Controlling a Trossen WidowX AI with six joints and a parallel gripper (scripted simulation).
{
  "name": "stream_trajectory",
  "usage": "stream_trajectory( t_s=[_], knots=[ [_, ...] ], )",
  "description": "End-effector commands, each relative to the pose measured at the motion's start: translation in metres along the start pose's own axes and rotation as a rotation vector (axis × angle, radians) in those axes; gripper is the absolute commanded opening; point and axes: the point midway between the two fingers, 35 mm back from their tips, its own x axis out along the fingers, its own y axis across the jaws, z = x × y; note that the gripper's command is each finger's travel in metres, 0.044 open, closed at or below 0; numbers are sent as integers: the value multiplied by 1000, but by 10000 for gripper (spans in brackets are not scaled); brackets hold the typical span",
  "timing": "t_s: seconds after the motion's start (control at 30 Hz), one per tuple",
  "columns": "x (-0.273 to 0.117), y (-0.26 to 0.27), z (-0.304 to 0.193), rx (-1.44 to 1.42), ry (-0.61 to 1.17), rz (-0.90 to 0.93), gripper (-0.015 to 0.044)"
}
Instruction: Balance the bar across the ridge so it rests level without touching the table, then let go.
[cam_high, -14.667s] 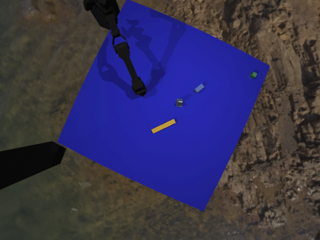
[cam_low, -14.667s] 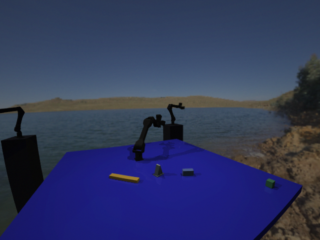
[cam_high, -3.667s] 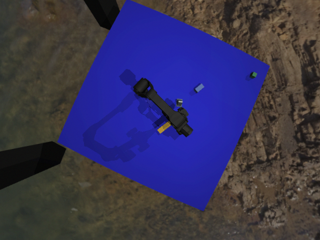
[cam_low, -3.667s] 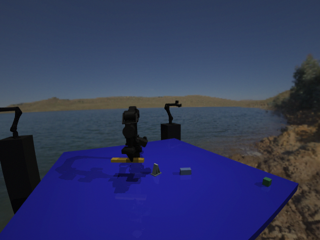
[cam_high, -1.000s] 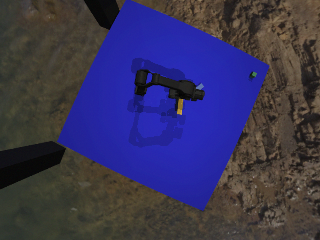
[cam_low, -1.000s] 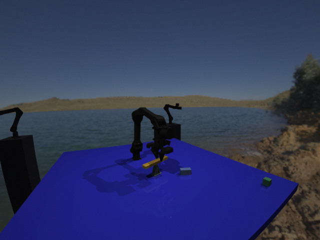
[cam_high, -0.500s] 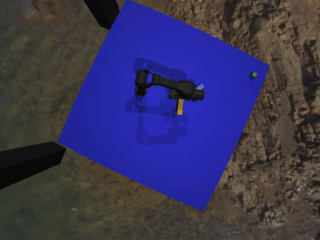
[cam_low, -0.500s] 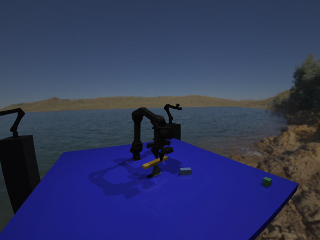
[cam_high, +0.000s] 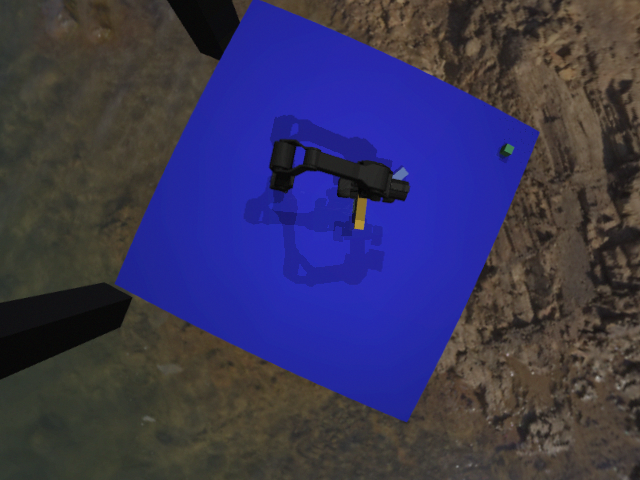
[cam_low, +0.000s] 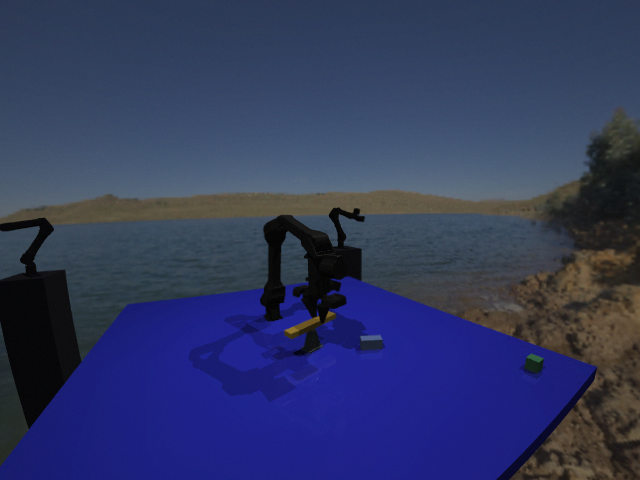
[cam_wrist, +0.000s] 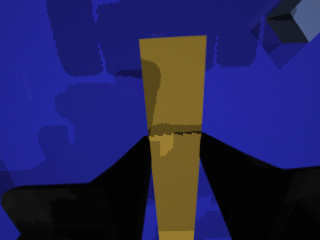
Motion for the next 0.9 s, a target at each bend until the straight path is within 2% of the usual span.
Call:
stream_trajectory(
  t_s=[0.0,0.87],
  knots=[
    [1,0,-1,-6,4,-1,0],
    [3,0,-1,-6,4,-1,0]
  ],
)
